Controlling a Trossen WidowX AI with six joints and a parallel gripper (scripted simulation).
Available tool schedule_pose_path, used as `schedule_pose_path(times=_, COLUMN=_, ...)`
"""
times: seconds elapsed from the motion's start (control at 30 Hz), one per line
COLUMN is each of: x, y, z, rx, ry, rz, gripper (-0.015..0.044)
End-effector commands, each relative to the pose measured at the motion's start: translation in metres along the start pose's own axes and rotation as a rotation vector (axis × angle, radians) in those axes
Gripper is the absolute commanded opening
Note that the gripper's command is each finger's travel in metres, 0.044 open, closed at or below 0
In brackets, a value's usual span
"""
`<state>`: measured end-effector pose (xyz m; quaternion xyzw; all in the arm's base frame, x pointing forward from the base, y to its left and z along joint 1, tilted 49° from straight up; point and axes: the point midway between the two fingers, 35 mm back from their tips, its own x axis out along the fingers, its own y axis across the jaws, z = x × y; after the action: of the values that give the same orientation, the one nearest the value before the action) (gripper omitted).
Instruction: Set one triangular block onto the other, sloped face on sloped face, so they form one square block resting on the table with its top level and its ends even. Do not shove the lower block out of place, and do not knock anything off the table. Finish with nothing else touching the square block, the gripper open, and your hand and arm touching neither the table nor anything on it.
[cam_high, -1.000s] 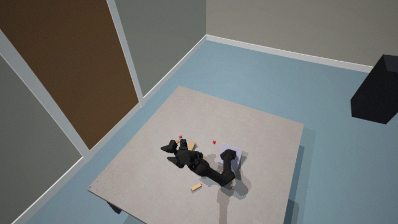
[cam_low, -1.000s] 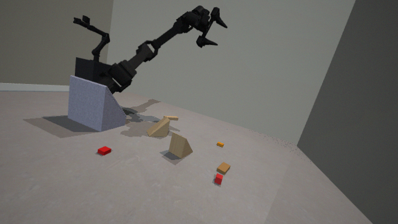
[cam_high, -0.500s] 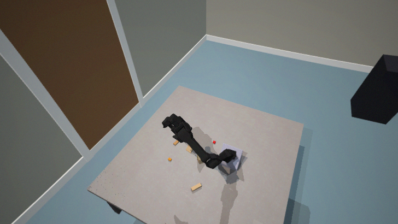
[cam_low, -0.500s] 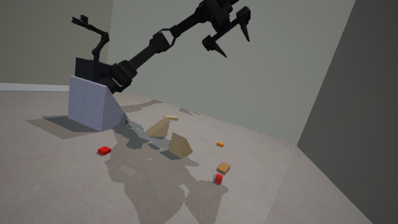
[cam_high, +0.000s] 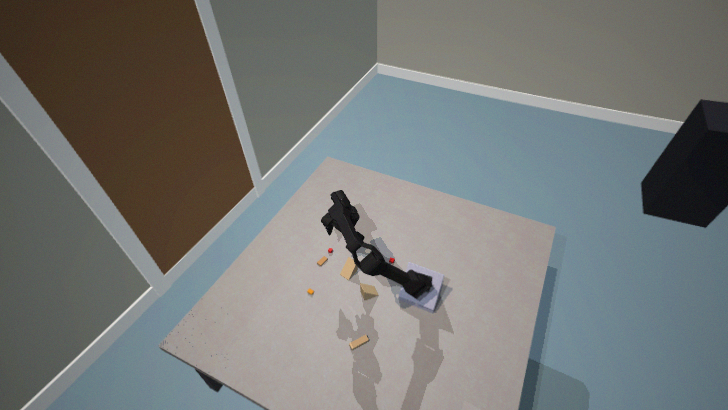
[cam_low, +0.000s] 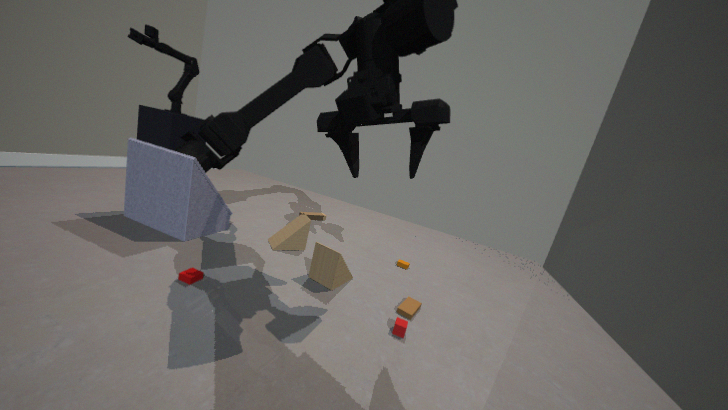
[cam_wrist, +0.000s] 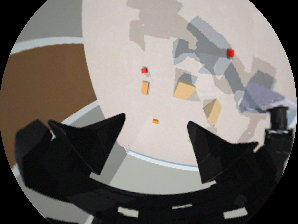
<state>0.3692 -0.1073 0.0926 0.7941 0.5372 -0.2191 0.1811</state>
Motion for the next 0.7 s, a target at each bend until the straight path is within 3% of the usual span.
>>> schedule_pose_path(times=0.0, x=0.038, y=-0.031, z=0.039, rx=0.068, ry=0.115, rz=-0.132, gripper=0.0440)
schedule_pose_path(times=0.17, x=0.070, y=-0.062, z=0.067, rx=0.120, ry=0.256, rz=-0.219, gripper=0.0440)
schedule_pose_path(times=0.67, x=0.084, y=-0.064, z=0.066, rx=0.123, ry=0.253, rz=-0.219, gripper=0.0440)
